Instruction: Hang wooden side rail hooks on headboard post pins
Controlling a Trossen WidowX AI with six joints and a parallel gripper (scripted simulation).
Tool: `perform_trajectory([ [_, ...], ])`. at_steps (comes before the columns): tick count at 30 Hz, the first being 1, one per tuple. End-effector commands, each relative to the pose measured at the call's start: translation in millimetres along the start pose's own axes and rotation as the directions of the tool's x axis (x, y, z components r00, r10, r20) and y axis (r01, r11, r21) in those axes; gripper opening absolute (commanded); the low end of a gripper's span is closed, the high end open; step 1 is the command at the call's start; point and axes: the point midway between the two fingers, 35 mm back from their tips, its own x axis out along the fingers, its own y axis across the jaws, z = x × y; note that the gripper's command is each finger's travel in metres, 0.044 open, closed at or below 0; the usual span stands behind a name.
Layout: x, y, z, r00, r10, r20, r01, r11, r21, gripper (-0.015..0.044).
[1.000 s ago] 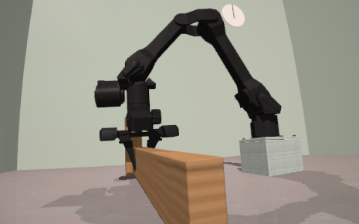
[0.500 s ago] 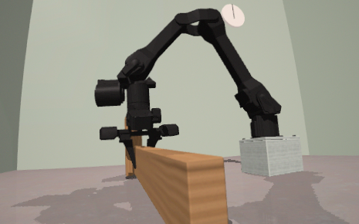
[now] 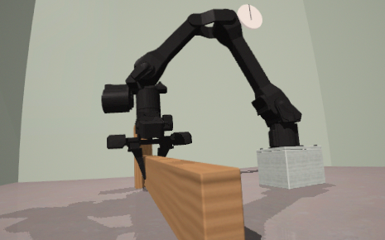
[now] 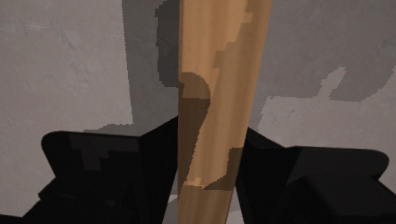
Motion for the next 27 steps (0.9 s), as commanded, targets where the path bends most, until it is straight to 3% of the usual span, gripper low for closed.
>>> perform_trajectory([
  [1, -6.6, -4.9, -0.8, 1.000, -0.019, -0.002, 0.019, 1.000, -0.006, 0.0000],
  [27, -11.0, -4.9, -0.8, 1.000, -0.019, -0.002, 0.019, 1.000, -0.006, 0.0000],
])
